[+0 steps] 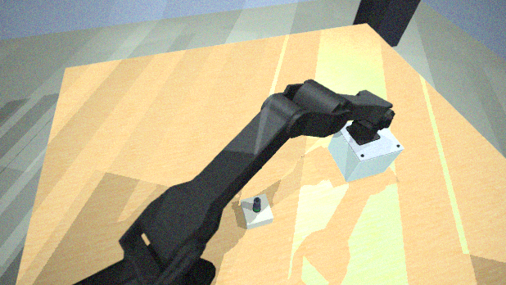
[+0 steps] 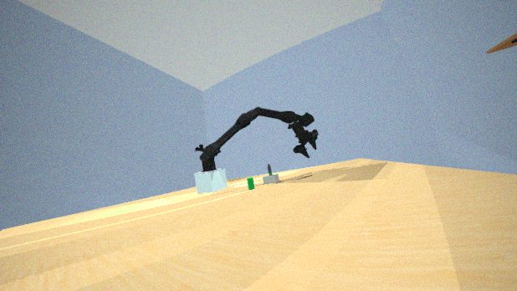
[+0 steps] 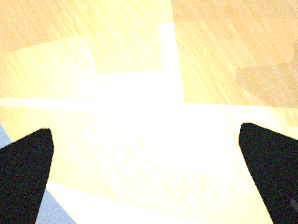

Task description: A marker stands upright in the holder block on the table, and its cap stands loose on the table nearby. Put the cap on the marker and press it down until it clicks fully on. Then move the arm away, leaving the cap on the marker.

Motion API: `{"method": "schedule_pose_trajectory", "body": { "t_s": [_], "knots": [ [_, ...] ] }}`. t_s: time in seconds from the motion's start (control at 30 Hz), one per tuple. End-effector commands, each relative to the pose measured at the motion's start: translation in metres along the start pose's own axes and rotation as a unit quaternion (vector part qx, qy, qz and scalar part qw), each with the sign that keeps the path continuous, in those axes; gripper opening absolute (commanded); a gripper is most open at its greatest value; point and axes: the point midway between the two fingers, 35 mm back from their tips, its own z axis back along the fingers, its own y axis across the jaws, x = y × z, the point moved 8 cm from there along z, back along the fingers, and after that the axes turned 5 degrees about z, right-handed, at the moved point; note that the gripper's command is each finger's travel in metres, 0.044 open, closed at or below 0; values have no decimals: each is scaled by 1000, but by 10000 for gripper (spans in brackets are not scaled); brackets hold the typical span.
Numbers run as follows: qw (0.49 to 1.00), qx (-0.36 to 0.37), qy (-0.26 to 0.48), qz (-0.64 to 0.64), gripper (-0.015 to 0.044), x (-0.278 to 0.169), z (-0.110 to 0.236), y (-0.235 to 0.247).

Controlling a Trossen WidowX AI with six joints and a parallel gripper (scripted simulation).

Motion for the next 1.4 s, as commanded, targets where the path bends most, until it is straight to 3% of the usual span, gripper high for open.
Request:
{"method": "schedule_pose_trajectory", "body": {
  "t_s": [0.0, 0.17, 0.7, 1.2, 1.37],
  "knots": [
    [1000, -2, -1, 6, 374, 1, 2, -2],
    [986, -49, -17, 158, 242, 24, 43, -45],
    [825, -172, 54, 535, 241, 28, 147, -188],
    [592, -180, 201, 759, 241, -34, 202, -305],
    [587, -179, 204, 762, 241, -34, 202, -305]
  ]
}}
